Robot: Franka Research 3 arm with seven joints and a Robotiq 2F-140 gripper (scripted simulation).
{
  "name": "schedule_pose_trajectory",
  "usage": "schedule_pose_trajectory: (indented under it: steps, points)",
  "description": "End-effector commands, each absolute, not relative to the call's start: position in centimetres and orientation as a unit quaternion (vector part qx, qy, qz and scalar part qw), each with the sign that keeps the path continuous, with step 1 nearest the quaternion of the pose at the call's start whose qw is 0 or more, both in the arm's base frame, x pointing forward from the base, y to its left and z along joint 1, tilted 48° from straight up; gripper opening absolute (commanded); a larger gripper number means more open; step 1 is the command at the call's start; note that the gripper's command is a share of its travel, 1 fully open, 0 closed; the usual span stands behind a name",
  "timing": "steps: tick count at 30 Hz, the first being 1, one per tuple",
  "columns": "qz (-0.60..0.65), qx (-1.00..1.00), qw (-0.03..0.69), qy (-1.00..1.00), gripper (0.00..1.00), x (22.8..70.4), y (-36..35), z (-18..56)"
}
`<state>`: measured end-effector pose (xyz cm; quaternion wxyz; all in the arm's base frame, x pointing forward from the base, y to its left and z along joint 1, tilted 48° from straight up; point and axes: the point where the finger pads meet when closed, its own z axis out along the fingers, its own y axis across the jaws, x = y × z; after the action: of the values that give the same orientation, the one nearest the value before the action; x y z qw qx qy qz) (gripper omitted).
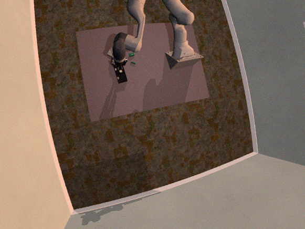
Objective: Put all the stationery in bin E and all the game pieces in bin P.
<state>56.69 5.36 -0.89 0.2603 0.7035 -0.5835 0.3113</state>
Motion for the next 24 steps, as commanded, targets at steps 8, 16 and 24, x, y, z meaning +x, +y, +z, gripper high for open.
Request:
schedule_pose_trajectory:
  steps: [8,16,24]
  points:
    - [0.311,0.704,0.262,-0.583,0.18,56.3,7.4,1.0]
    - [0.311,0.704,0.262,-0.583,0.18,56.3,7.5,1.2]
    - [0.311,0.704,0.262,-0.583,0.18,56.3,7.5,1.2]
